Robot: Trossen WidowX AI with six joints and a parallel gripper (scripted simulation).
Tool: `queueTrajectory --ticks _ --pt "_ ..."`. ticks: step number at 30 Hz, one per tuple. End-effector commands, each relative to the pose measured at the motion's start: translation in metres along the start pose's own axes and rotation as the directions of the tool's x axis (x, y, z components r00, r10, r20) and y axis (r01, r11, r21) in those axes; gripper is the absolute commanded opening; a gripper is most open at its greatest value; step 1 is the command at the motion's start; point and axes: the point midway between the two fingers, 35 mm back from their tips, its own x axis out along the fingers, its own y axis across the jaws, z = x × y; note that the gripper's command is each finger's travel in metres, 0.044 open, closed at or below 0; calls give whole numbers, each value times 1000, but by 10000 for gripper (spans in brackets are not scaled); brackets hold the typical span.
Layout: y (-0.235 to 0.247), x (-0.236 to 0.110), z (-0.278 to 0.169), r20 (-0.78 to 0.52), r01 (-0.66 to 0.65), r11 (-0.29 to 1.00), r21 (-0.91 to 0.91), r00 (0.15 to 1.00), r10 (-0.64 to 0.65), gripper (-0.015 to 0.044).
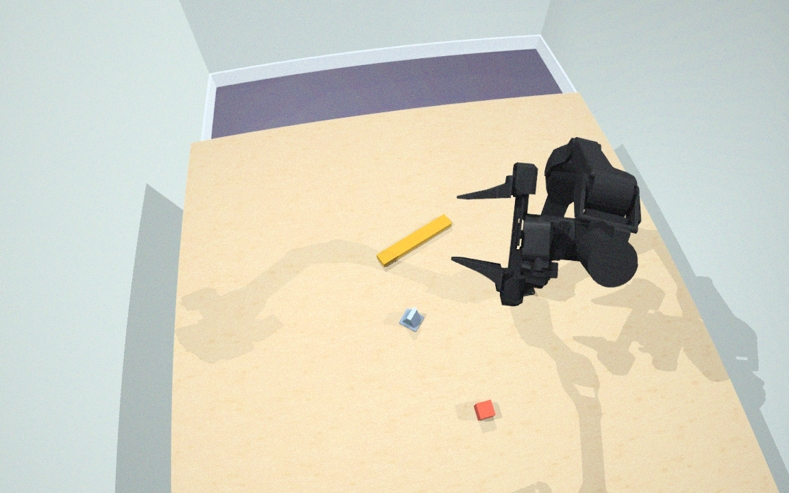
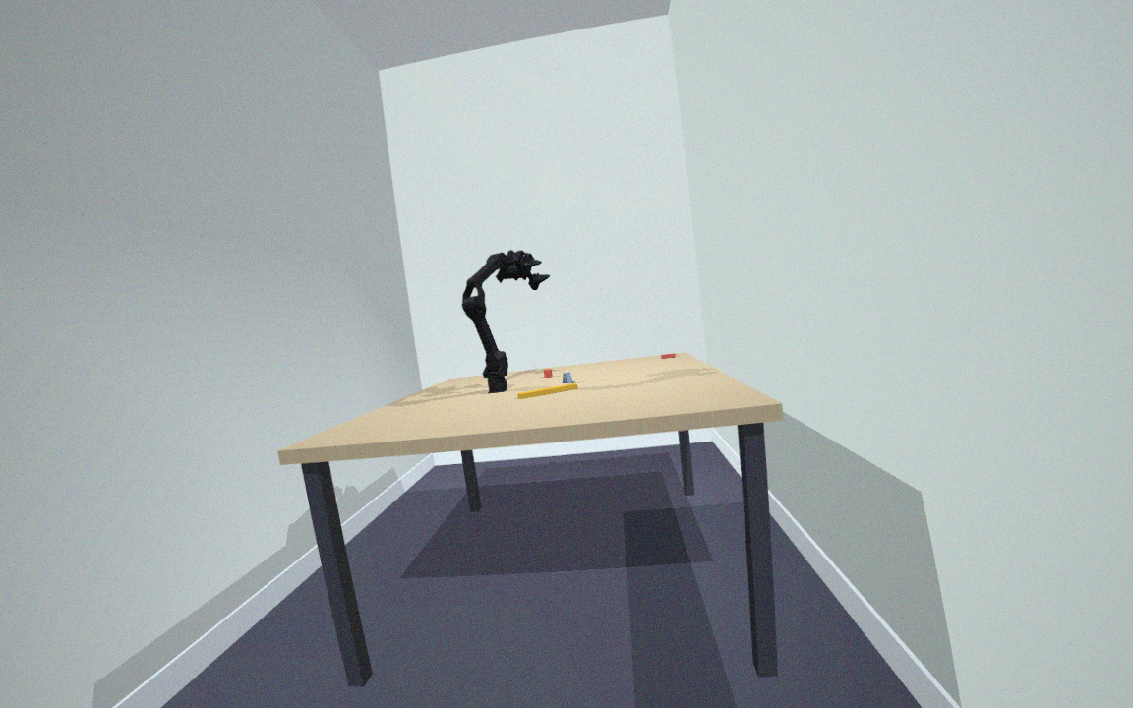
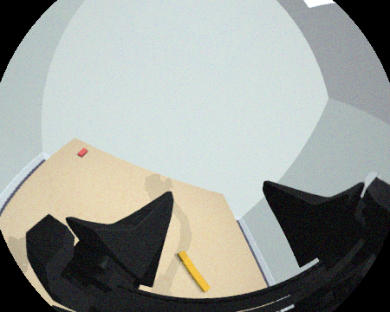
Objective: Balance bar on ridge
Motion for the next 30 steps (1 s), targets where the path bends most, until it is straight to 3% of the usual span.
queueTrajectory --ticks 1,4,30 --pt "0 0 0 -2 0 1000 -2 1000 0 374" --pt "4 7 -4 -28 0 999 -37 1000 -1 315" --pt "33 78 -69 -353 -115 939 -323 936 -7 315"
